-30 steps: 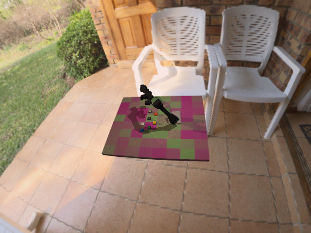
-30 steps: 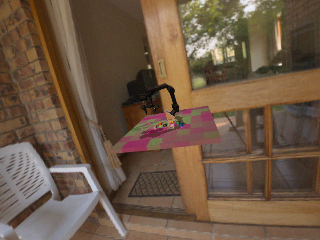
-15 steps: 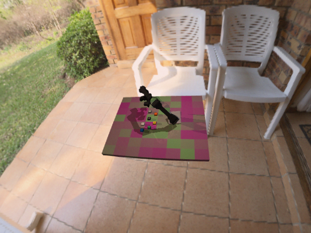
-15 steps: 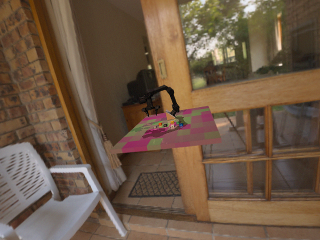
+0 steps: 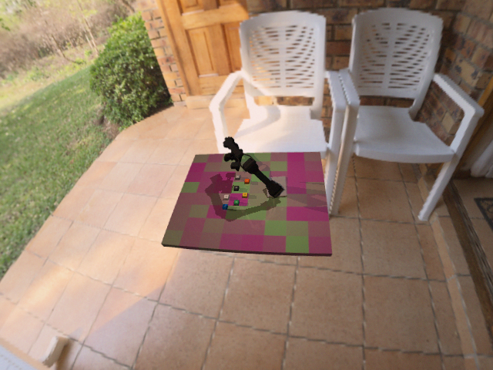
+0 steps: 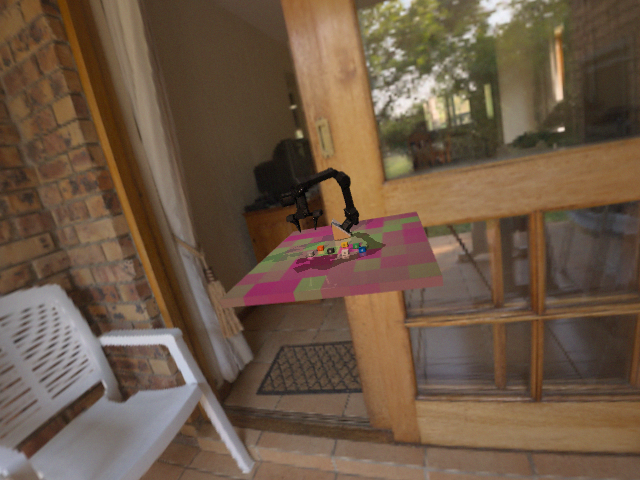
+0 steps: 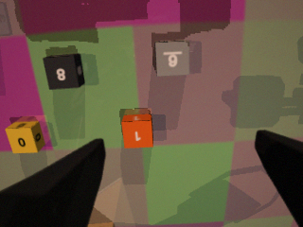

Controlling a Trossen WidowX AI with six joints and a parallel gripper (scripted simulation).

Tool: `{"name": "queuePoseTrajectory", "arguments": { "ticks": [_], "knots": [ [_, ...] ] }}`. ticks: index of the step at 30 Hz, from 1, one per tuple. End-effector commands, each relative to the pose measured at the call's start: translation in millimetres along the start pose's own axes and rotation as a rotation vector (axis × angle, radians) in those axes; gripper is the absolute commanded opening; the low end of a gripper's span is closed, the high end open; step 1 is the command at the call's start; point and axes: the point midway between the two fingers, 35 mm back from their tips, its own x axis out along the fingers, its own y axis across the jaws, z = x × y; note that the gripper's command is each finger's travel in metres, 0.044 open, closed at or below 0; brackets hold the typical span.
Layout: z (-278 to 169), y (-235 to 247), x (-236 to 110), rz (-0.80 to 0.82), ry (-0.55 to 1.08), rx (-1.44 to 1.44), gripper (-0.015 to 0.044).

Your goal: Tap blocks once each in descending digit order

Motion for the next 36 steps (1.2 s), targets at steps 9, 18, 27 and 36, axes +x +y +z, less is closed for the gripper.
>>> {"name": "queuePoseTrajectory", "arguments": {
  "ticks": [9,18,27,36],
  "knots": [
    [-54.5,22.9,1.9,-0.001,0.004,0.002,0.0400],
    [-54.5,22.9,1.9,-0.001,0.004,0.002,0.0400],
    [-52.0,24.6,1.7,-0.001,0.004,0.000,0.0400],
    [22.2,95.2,2.3,0.004,0.002,0.000,0.0400]
  ]
}}
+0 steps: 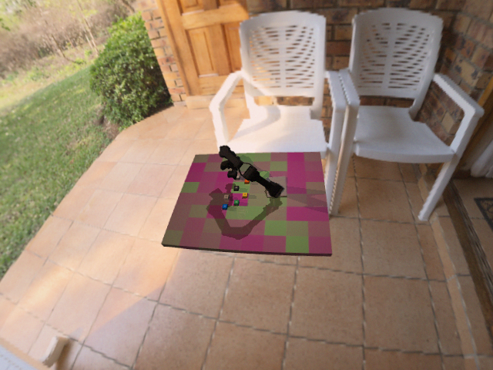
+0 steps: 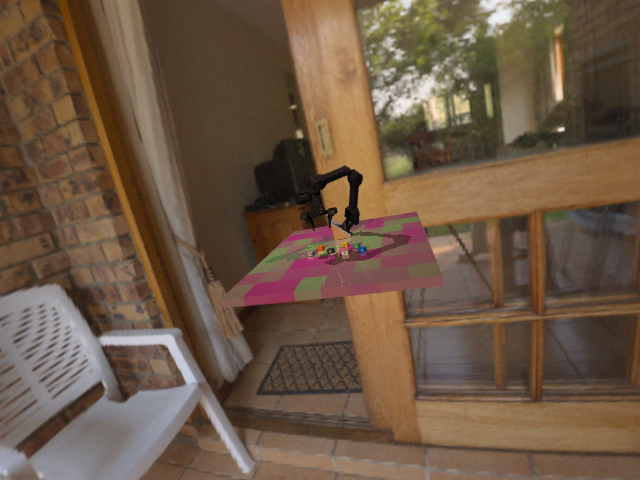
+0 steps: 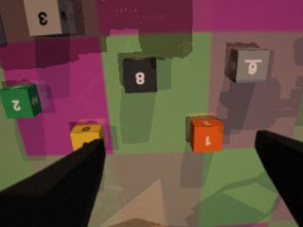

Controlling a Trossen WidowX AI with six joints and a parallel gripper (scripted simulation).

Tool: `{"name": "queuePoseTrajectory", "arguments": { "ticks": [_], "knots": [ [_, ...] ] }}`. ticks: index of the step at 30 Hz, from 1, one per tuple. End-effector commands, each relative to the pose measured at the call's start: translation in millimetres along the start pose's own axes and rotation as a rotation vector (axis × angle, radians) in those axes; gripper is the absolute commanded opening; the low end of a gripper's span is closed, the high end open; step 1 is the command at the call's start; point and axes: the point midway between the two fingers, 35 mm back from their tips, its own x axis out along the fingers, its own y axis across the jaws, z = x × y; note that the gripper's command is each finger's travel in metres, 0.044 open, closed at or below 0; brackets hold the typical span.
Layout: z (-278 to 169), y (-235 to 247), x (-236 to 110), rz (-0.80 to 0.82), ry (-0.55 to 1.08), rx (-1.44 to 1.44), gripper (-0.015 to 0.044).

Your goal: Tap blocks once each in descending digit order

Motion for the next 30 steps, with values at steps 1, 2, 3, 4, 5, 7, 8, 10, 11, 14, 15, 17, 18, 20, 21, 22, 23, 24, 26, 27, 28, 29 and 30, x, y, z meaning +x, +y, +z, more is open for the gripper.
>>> {"name": "queuePoseTrajectory", "arguments": {
  "ticks": [1,2,3,4,5,7,8,10,11,14,15,17,18,20,21,22,23,24,26,27,28,29,30],
  "knots": [
    [13.0,15.9,-0.7,0.006,-0.004,0.015,0.0400],
    [13.0,15.9,-0.7,0.006,-0.004,0.015,0.0400],
    [13.0,15.9,-0.7,0.006,-0.004,0.015,0.0400],
    [13.0,15.9,-0.7,0.006,-0.004,0.015,0.0400],
    [13.0,15.9,-0.7,0.006,-0.004,0.015,0.0400],
    [13.0,15.9,-0.7,0.006,-0.004,0.015,0.0400],
    [13.0,15.9,-0.7,0.006,-0.004,0.015,0.0400],
    [13.0,15.9,-0.7,0.006,-0.004,0.015,0.0400],
    [13.0,15.9,-0.7,0.006,-0.004,0.015,0.0400],
    [13.0,15.9,-0.7,0.006,-0.004,0.015,0.0400],
    [13.0,15.9,-0.7,0.006,-0.004,0.015,0.0400],
    [13.0,15.9,-0.7,0.006,-0.004,0.015,0.0400],
    [13.0,15.9,-0.7,0.006,-0.004,0.015,0.0400],
    [13.0,15.9,-0.7,0.006,-0.004,0.015,0.0400],
    [13.0,15.9,-0.7,0.006,-0.004,0.015,0.0400],
    [11.6,17.5,-1.1,0.006,-0.004,0.015,0.0400],
    [7.2,22.4,-2.0,0.007,-0.004,0.015,0.0400],
    [-0.2,30.4,-3.3,0.007,-0.003,0.015,0.0400],
    [-18.7,49.1,-4.9,0.008,-0.002,0.016,0.0400],
    [-28.3,58.1,-4.9,0.008,-0.002,0.017,0.0400],
    [-38.0,66.9,-4.3,0.009,-0.001,0.017,0.0400],
    [-48.0,75.4,-3.2,0.009,-0.001,0.017,0.0400],
    [-56.4,82.2,-1.9,0.010,-0.001,0.018,0.0400]
  ]
}}
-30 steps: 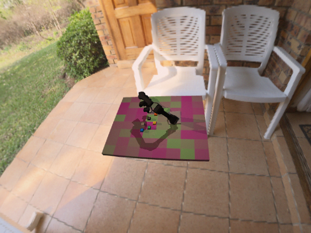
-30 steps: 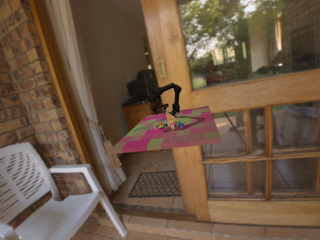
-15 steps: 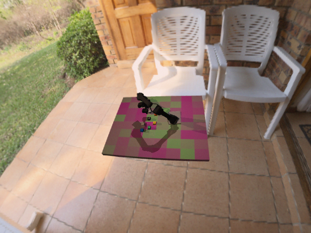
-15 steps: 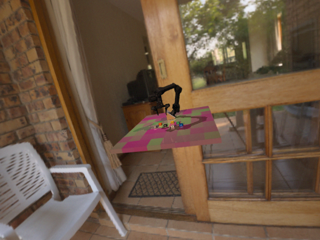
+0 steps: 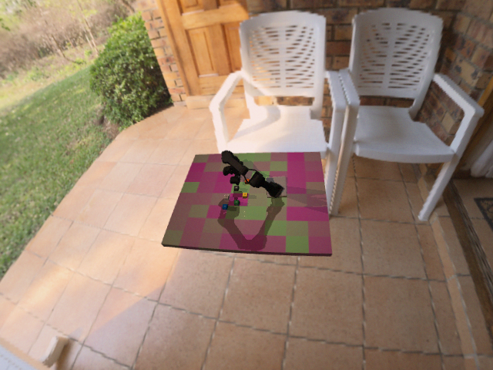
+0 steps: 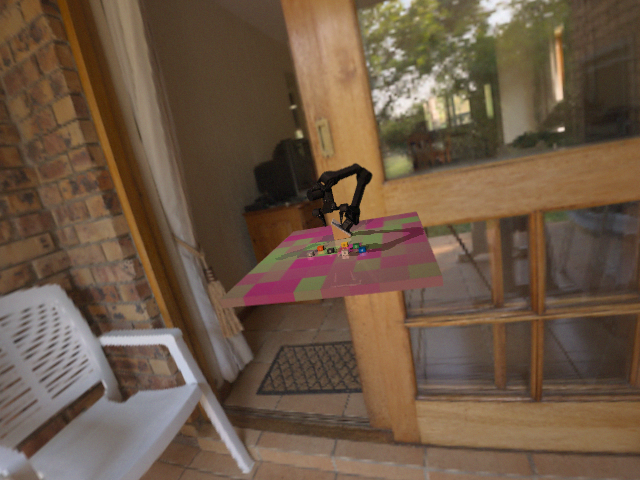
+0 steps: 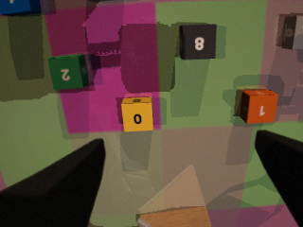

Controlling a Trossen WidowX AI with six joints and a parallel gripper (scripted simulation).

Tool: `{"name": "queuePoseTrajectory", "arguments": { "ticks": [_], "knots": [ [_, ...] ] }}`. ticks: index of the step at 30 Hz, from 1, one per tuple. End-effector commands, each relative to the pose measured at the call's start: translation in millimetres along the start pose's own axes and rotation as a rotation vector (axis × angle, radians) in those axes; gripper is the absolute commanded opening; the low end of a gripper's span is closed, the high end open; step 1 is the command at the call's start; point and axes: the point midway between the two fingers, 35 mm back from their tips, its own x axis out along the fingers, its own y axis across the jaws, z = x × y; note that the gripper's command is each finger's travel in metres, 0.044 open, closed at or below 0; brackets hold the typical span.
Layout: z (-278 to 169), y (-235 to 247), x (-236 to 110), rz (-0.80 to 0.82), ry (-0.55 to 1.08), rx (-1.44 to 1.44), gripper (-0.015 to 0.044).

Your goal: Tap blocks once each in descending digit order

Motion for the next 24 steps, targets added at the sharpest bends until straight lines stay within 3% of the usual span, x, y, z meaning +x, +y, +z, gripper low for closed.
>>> {"name": "queuePoseTrajectory", "arguments": {
  "ticks": [1,24],
  "knots": [
    [-33.1,27.7,4.1,0.003,0.001,0.001,0.0400],
    [-34.8,29.0,4.5,0.003,0.001,0.001,0.0400]
  ]
}}
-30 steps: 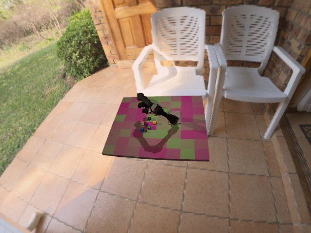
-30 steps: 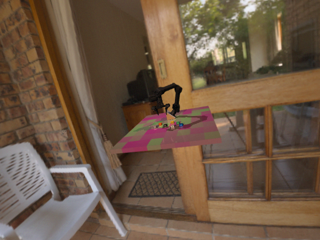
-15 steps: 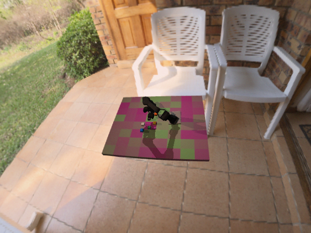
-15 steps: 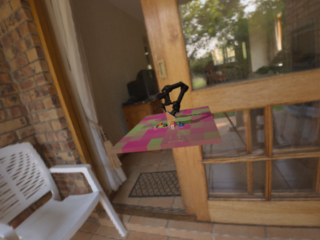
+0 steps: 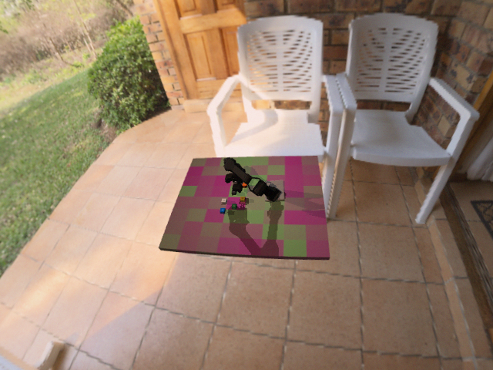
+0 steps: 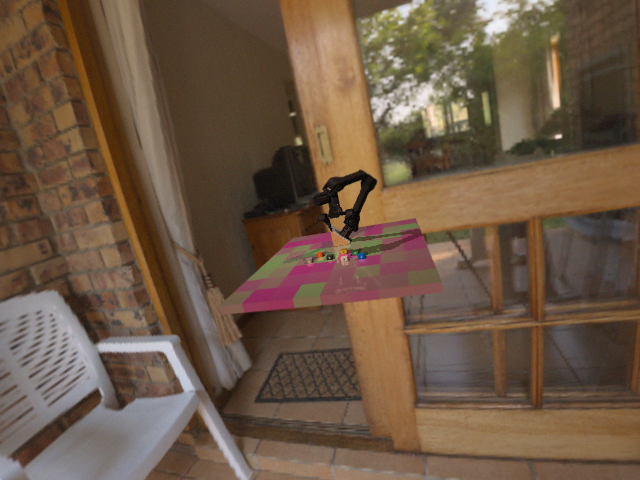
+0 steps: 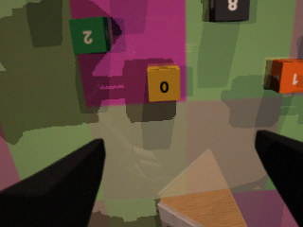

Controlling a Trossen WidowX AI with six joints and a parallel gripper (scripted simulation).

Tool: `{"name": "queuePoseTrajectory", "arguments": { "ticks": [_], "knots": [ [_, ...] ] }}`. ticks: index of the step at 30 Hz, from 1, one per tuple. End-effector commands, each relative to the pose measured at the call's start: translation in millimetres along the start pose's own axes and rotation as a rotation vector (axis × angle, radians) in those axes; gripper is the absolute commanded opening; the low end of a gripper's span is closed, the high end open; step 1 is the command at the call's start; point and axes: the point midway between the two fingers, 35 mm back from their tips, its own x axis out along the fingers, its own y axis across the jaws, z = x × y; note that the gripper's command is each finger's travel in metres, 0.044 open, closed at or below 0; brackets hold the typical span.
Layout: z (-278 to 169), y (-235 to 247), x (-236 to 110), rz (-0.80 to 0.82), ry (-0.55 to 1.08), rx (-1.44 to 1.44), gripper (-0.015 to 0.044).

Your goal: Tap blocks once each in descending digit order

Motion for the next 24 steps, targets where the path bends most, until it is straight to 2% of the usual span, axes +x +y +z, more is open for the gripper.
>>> {"name": "queuePoseTrajectory", "arguments": {
  "ticks": [1,8,24],
  "knots": [
    [1.4,1.8,0.2,0.000,0.000,-0.004,0.0400],
    [53.6,72.9,0.0,0.002,-0.001,-0.006,0.0400],
    [54.6,75.2,0.0,0.003,-0.001,-0.005,0.0400]
  ]
}}
